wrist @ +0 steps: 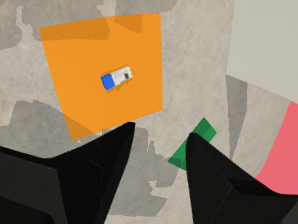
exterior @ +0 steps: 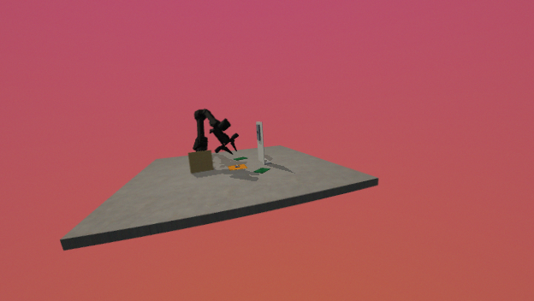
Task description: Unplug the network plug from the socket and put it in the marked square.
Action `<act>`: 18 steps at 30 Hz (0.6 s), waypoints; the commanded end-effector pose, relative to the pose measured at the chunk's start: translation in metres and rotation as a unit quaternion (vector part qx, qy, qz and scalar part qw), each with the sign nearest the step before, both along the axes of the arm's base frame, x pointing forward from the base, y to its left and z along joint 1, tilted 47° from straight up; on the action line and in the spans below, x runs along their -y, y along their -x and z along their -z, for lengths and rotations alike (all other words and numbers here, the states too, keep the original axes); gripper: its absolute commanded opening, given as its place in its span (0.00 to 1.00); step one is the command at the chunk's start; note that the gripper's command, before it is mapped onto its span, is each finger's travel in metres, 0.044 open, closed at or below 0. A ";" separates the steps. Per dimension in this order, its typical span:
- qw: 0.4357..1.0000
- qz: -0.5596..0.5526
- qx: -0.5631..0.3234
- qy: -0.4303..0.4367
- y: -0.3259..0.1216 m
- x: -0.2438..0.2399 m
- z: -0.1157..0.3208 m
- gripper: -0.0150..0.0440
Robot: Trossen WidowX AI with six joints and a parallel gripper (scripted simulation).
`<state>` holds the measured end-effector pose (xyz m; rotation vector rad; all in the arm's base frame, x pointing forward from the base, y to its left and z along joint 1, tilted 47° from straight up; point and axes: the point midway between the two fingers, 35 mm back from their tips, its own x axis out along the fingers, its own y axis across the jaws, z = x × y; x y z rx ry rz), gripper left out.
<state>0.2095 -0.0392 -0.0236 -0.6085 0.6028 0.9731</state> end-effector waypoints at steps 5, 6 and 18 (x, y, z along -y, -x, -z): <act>1.000 -0.001 0.006 0.001 0.000 0.006 -0.010 0.52; 1.000 -0.001 0.006 0.001 0.000 0.007 -0.011 0.52; 1.000 0.000 0.001 0.000 -0.004 0.021 -0.021 0.52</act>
